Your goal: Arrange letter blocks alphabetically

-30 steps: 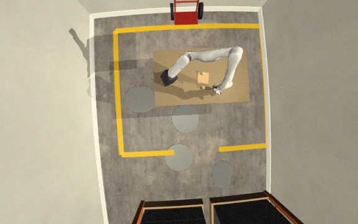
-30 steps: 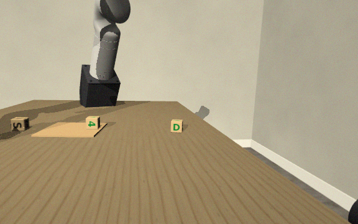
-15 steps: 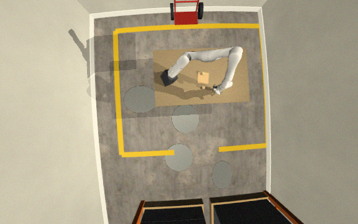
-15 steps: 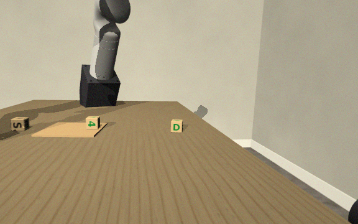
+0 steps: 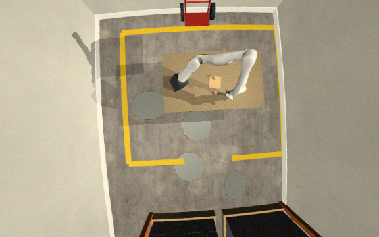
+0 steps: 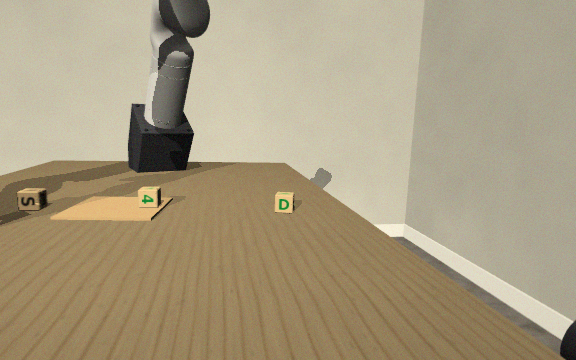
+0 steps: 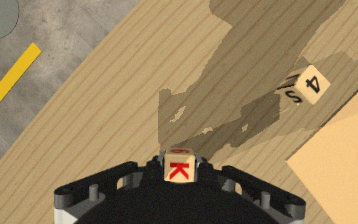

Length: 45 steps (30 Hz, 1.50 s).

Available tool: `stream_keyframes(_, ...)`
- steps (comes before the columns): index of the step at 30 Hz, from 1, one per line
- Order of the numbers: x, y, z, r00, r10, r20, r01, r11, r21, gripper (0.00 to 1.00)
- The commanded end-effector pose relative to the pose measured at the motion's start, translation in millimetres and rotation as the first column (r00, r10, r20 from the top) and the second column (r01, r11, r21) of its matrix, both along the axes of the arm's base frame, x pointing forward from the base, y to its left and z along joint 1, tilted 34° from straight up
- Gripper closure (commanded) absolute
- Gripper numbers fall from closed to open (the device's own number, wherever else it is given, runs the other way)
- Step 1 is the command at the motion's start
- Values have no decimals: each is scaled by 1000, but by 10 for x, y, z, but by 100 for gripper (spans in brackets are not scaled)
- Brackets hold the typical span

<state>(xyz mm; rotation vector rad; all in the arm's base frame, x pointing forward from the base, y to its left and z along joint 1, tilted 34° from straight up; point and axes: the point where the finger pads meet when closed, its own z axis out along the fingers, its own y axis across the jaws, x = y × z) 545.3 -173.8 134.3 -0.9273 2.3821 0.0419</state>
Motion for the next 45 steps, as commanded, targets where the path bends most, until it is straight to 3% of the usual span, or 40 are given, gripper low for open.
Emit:
stream_keyframes(1, 1, -4, 6, 1000, -1, 1, 1, 1000, -1, 74)
stream_keyframes(28, -8, -9, 20, 1000, -1, 1, 1, 1000, -1, 74)
stream_keyframes(32, -83, -42, 144, 1000, -1, 1, 1, 1000, -1, 74)
stream_keyframes(39, -340, -158, 568, 1000, -1, 1, 1, 1000, -1, 74)
stream_keyframes(41, -340, -158, 568, 1000, -1, 1, 1, 1000, -1, 74)
stream_keyframes(45, -456, -210, 759, 1000, -1, 1, 1, 1000, -1, 74)
